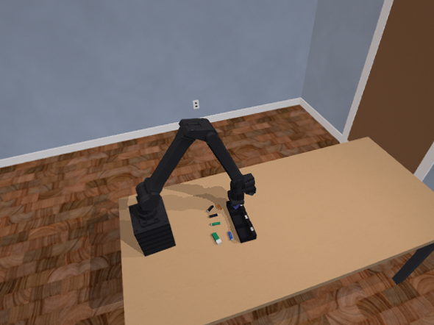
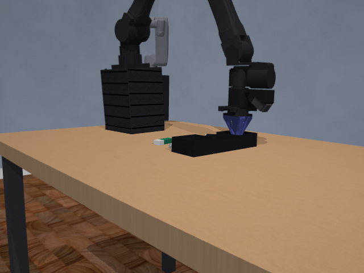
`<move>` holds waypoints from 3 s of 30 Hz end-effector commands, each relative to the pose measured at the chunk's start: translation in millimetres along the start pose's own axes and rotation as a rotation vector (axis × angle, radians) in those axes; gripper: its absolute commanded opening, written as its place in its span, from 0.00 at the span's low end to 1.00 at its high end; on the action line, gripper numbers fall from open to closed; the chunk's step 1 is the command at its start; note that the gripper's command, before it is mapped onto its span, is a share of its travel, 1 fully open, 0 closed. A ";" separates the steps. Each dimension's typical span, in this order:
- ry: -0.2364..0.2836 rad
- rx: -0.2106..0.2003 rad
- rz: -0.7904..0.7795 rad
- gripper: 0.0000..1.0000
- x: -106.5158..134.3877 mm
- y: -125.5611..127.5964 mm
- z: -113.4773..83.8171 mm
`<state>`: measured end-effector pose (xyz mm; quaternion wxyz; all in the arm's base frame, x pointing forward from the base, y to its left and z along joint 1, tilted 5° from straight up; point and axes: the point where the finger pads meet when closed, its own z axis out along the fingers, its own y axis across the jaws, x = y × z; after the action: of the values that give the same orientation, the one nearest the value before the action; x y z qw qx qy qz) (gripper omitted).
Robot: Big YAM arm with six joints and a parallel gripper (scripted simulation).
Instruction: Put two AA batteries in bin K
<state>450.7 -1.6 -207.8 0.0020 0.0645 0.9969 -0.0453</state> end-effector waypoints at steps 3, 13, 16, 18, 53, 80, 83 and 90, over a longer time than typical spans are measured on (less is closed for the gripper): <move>-0.041 -0.002 0.002 0.09 -24.1 -4.3 -15.4; -0.032 -0.001 0.002 0.09 -15.6 -4.4 -21.8; -0.024 0.000 0.000 0.09 -10.3 -3.5 -24.3; -0.028 -0.001 0.000 0.09 -12.3 -2.2 -27.8; 0.001 0.004 -0.003 0.09 0.4 4.9 -51.2; -0.069 -0.010 0.003 0.09 -26.7 8.9 -162.9; -0.071 -0.011 0.004 0.09 -26.4 8.9 -189.4; -0.074 -0.012 0.004 0.09 -25.4 8.7 -225.6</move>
<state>462.9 17.3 0.5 0.0279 0.0619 0.9968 -0.0420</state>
